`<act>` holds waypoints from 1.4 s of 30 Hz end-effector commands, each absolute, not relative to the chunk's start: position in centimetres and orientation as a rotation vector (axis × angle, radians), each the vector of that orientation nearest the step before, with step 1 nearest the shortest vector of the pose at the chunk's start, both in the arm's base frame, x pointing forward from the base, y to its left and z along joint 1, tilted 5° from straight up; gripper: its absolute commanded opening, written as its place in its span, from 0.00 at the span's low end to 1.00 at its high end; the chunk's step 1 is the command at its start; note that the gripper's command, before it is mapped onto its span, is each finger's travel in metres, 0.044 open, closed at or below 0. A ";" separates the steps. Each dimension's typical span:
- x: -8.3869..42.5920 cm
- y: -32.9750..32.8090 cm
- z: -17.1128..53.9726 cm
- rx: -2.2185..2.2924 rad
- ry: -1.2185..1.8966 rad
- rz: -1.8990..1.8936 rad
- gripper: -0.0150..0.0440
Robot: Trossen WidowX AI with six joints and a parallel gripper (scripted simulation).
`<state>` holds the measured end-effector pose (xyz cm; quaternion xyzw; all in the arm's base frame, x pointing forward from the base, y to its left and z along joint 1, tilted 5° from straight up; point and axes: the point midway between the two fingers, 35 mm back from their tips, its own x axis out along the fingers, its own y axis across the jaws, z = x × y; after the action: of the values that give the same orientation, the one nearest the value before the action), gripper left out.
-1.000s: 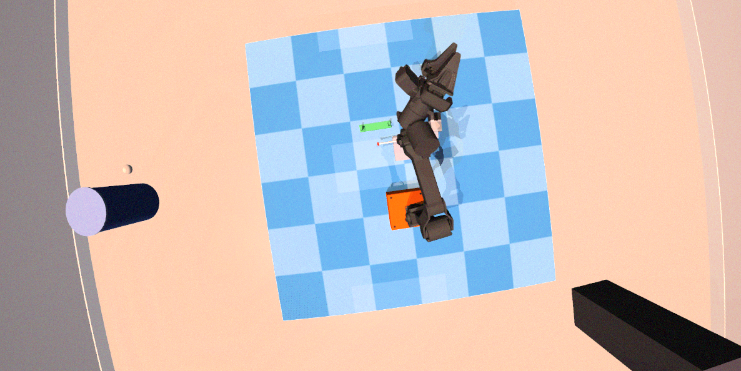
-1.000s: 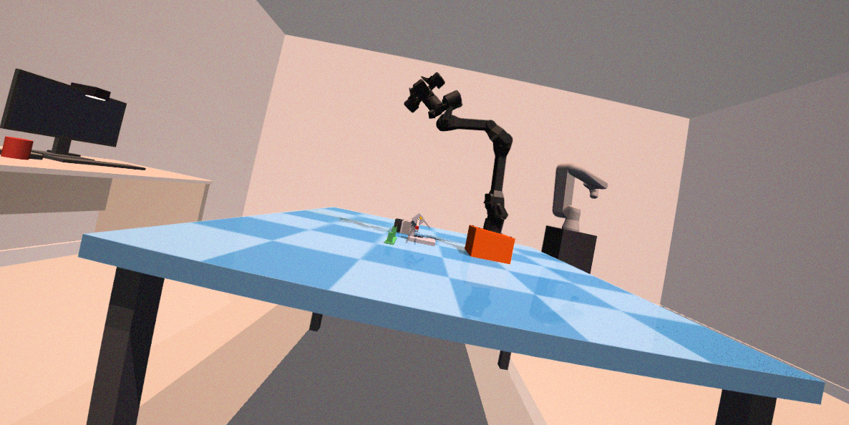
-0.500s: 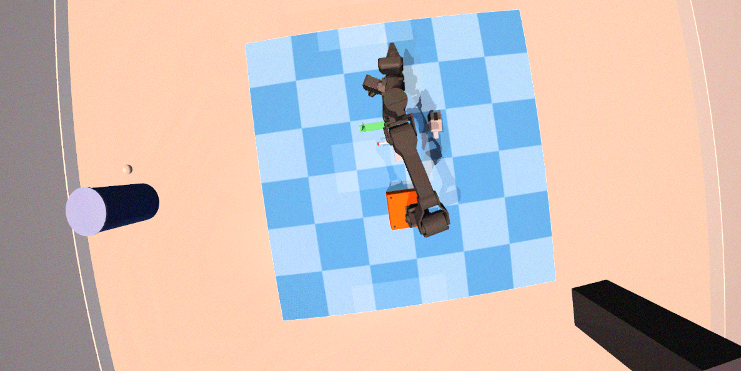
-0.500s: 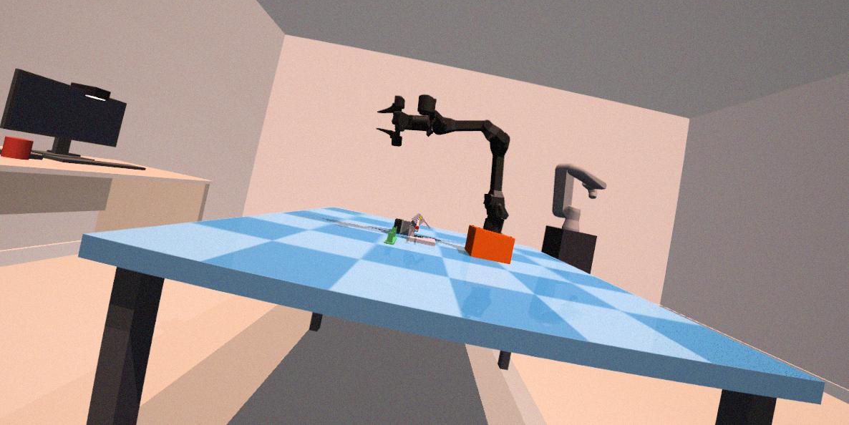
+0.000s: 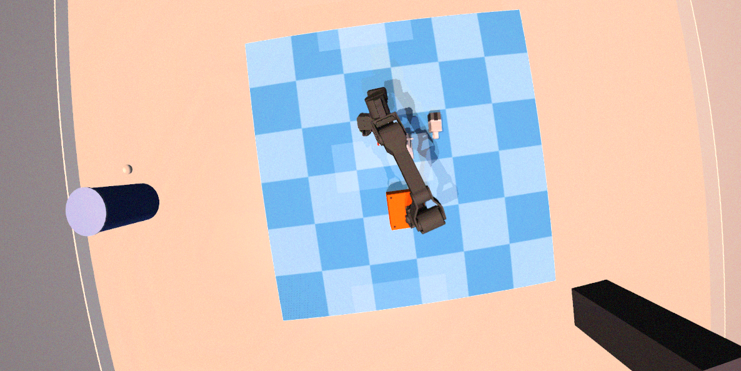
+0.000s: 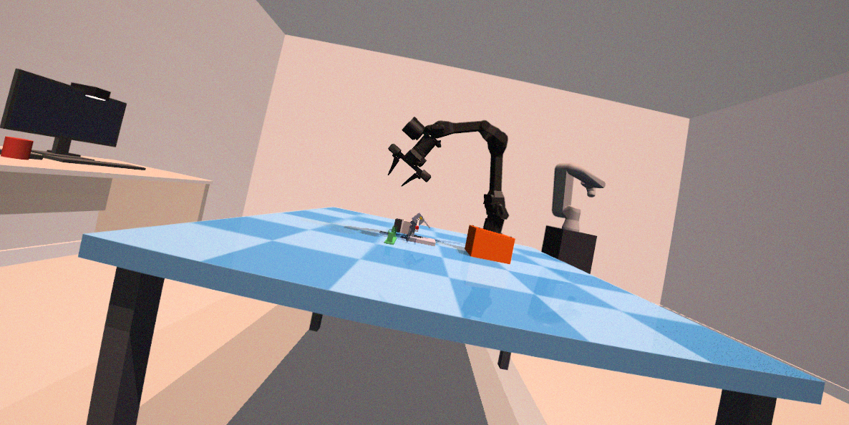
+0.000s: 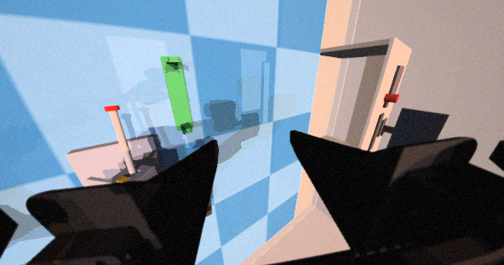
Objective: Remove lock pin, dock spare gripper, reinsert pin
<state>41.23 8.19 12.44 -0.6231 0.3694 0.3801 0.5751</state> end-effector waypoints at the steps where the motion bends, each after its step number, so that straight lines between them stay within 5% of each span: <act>1: 33.5 8.7 9.5 -1.257 1.164 1.148 0.76; 42: 30.7 7.4 -0.9 -1.182 1.279 1.220 0.76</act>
<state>30.71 7.31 -0.43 -0.4857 0.5266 0.5000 0.4867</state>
